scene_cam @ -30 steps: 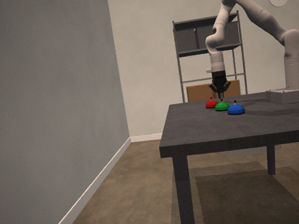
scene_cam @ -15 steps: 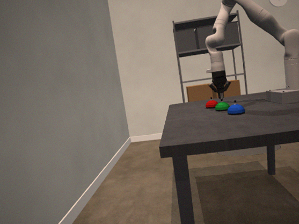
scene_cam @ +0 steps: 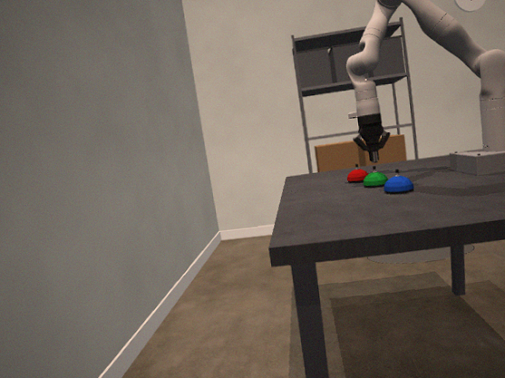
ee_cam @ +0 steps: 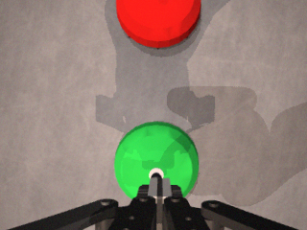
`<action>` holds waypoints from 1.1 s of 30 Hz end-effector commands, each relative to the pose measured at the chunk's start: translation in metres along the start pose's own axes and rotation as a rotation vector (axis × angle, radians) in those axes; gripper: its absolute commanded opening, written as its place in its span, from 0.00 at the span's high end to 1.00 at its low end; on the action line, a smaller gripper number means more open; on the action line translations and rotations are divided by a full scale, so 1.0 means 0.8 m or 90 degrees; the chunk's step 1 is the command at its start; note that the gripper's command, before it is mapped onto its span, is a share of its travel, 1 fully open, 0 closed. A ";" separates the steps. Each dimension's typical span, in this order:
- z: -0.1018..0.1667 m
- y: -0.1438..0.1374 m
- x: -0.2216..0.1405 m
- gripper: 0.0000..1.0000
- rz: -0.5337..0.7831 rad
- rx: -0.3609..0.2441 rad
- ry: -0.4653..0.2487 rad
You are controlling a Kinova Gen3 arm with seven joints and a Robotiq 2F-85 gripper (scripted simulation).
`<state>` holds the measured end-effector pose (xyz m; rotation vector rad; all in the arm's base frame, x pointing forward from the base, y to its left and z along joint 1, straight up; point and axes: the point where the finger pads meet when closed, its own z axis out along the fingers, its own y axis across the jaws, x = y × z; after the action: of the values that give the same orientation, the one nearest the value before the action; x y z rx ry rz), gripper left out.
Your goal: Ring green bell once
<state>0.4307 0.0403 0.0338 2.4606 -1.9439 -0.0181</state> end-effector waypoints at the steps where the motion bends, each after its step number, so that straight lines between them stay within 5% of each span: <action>1: -0.013 -0.004 0.003 1.00 0.002 0.007 0.002; 18: -0.059 -0.003 0.003 1.00 0.002 0.007 0.002; 33: -0.065 -0.003 0.003 1.00 0.002 0.007 0.002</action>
<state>0.4337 0.0388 0.0850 2.4615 -1.9510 -0.0061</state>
